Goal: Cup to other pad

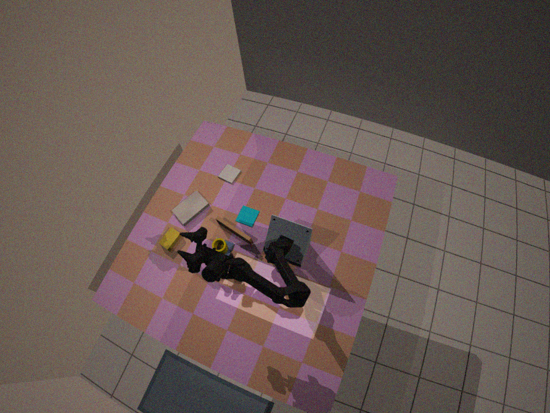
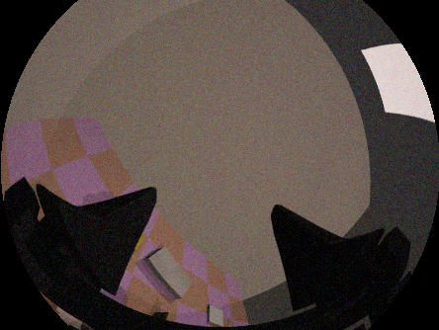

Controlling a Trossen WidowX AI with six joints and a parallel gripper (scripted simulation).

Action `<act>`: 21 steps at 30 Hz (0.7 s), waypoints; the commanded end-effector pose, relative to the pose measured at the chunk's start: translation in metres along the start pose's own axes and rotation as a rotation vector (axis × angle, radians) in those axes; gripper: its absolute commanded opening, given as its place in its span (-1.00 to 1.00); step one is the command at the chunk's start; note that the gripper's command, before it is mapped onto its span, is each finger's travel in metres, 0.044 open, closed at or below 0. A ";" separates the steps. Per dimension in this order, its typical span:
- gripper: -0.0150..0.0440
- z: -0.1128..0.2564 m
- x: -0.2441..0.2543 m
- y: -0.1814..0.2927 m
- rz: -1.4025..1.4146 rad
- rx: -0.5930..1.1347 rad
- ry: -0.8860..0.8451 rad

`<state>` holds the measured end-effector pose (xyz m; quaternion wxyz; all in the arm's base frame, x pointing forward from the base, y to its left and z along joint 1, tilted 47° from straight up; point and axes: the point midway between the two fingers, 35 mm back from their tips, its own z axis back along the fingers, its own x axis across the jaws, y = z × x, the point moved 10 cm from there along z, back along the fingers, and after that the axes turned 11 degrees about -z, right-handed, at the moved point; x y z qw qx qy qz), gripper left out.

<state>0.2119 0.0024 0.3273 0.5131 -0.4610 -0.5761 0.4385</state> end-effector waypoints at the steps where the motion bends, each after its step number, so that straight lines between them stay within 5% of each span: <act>1: 0.78 -0.002 0.000 0.002 -0.007 0.017 -0.002; 9: 0.07 -0.046 -0.015 0.086 -0.416 0.756 0.005; 21: 0.07 -0.056 -0.027 0.175 -1.327 1.742 0.513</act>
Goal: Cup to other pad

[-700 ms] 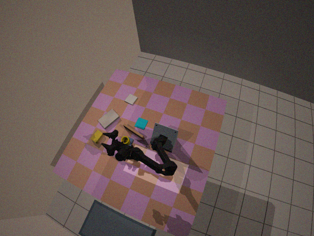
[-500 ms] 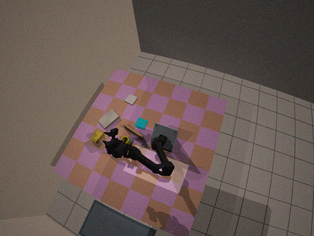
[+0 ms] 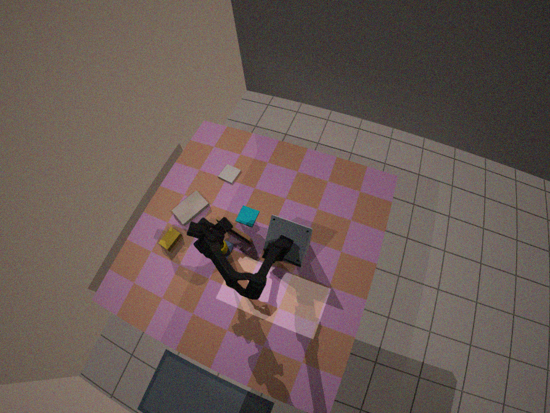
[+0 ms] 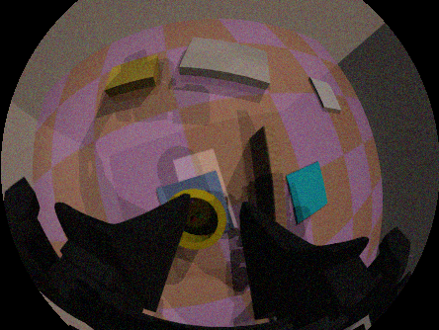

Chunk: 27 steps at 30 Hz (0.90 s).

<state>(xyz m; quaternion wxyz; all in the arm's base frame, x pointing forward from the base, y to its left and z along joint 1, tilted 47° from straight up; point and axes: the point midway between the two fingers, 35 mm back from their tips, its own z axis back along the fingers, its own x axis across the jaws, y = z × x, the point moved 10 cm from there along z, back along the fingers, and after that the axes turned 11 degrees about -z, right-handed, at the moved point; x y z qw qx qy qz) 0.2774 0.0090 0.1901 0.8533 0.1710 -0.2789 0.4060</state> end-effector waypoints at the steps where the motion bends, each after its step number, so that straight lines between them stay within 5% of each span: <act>1: 0.07 -0.032 -0.018 -0.006 -0.586 0.433 0.147; 27: 0.07 -0.049 -0.020 0.002 -0.602 0.441 0.153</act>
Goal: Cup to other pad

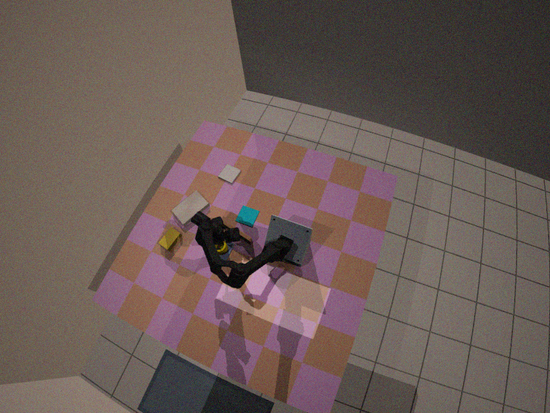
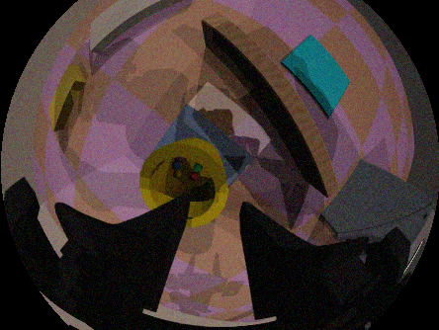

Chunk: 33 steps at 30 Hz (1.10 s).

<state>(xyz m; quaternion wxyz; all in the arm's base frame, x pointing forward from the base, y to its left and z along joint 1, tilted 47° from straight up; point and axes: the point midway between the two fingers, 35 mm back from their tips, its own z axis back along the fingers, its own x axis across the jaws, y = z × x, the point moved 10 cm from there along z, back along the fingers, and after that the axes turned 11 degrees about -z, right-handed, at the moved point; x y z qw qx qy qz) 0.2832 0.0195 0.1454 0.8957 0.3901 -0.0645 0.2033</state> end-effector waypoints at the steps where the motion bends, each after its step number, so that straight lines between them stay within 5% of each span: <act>1: 0.07 -0.009 -0.002 -0.001 -0.013 0.009 0.007; 33: 0.07 -0.053 -0.004 0.001 -0.013 0.014 0.005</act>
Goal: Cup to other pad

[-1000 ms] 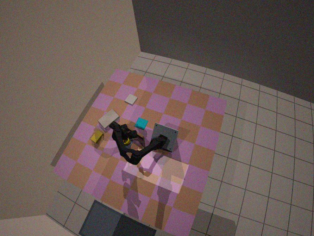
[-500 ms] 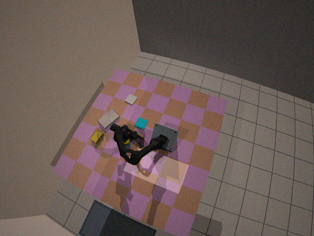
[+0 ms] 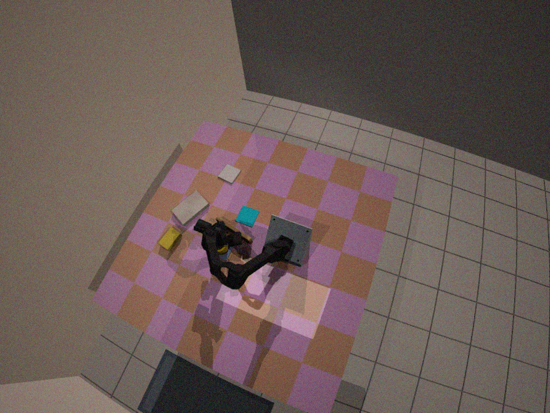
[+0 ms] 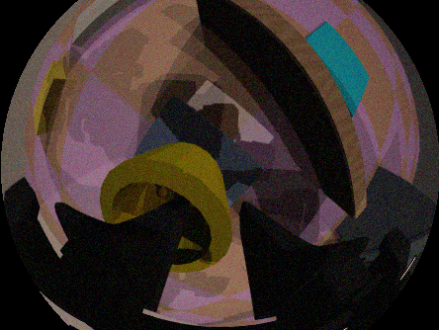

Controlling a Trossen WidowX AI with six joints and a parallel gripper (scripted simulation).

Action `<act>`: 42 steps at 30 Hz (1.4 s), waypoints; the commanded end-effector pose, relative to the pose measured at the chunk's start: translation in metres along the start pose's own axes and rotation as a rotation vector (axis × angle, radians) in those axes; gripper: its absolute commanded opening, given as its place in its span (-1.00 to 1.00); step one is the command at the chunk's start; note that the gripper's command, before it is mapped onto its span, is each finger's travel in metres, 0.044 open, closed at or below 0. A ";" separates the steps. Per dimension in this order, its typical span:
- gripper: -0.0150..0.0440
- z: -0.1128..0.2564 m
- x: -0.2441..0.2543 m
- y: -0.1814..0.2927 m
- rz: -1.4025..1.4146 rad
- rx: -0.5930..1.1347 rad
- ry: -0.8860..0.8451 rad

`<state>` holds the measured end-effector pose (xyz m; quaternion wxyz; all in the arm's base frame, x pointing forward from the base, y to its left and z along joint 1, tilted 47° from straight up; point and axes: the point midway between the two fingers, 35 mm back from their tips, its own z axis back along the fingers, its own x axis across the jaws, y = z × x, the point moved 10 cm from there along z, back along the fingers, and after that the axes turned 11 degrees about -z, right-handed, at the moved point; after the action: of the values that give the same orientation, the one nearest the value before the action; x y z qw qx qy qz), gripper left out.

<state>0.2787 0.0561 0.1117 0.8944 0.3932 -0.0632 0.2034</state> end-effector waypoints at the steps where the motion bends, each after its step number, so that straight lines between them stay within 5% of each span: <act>1: 0.07 -0.003 -0.002 -0.001 -0.012 0.007 0.005; 26: -0.49 -0.001 0.000 0.000 -0.001 0.001 0.001; 42: -0.49 0.044 0.002 -0.004 -0.008 -0.005 0.006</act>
<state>0.2825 0.0299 0.1309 0.8962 0.3938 -0.0558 0.1967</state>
